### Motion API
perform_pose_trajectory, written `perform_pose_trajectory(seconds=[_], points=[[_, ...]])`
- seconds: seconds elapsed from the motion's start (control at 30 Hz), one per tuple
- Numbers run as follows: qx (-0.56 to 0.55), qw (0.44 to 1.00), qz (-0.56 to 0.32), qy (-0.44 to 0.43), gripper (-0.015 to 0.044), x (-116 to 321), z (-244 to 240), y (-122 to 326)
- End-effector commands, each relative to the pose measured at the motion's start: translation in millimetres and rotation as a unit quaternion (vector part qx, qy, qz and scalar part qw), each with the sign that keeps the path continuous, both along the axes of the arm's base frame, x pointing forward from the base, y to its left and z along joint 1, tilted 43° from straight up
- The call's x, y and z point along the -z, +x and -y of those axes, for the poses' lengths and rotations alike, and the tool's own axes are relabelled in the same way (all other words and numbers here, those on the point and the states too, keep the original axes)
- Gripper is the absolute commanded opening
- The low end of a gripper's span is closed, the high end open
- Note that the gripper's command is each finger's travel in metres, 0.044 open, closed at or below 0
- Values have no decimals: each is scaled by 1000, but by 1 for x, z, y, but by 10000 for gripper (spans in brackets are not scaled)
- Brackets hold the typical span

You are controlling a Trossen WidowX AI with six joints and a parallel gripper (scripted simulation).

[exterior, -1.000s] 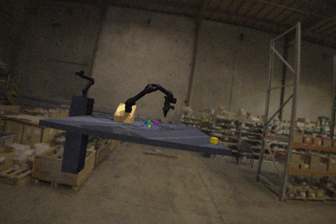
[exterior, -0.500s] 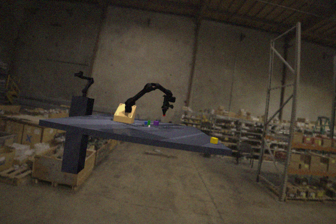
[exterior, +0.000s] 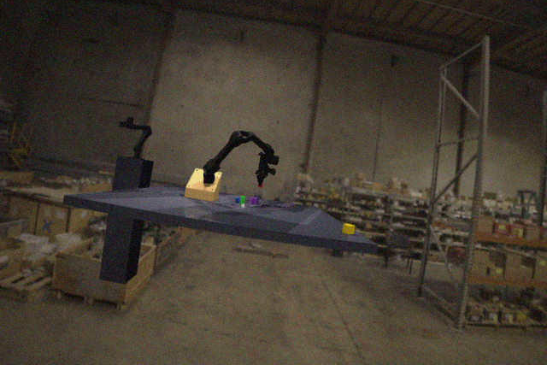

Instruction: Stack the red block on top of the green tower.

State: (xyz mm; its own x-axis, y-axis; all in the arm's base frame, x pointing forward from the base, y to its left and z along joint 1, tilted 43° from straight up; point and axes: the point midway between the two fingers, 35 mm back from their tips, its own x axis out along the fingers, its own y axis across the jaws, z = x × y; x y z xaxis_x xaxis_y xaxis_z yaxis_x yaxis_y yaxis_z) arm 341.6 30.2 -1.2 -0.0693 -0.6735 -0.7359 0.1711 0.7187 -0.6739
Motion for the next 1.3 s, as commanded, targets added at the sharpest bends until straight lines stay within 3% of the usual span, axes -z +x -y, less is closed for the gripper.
perform_pose_trajectory(seconds=[0.0,0.77,1.27], points=[[2,1000,1,1,0,-2,1,-15],[3,1000,-2,0,0,-8,13,-100],[3,1000,-1,-1,0,19,38,-105]])
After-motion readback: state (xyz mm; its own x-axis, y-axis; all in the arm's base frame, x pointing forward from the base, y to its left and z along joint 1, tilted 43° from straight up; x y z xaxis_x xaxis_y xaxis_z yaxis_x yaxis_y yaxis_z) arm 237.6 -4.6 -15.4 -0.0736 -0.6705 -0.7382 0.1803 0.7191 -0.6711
